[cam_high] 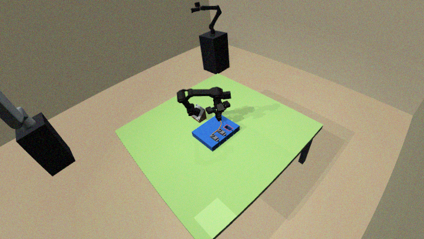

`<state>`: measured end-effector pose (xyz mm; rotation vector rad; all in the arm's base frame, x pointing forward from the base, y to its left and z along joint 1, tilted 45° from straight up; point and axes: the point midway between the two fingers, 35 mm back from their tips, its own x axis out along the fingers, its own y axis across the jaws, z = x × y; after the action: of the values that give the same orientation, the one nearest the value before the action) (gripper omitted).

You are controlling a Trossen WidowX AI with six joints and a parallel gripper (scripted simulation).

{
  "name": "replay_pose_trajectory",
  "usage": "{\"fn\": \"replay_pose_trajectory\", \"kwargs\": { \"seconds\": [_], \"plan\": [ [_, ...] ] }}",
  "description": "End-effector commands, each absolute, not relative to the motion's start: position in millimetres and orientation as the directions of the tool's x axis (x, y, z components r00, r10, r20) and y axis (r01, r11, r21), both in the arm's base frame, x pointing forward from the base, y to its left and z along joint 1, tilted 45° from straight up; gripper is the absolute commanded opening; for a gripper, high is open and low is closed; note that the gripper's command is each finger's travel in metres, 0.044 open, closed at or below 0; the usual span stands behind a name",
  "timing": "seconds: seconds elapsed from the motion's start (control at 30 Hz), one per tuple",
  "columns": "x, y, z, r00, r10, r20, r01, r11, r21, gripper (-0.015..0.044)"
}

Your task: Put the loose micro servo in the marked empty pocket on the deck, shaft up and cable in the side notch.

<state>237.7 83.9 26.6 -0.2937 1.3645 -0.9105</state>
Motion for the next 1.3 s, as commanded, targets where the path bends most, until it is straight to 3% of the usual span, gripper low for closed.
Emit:
{"fn": "replay_pose_trajectory", "kwargs": {
  "seconds": [0.0, 0.23, 0.5, 1.27],
  "plan": [
    [239, 86, 27, -0.059, -0.696, -0.715, 0.272, 0.679, -0.683, 0.0000],
    [239, 86, 27, -0.059, -0.696, -0.715, 0.058, 0.713, -0.699, 0.0000],
    [246, 86, 27, -0.059, -0.696, -0.716, 0.052, 0.714, -0.699, 0.0000],
    [333, 78, 28, -0.055, -0.696, -0.716, 0.055, 0.714, -0.698, 0.0000]
  ]
}}
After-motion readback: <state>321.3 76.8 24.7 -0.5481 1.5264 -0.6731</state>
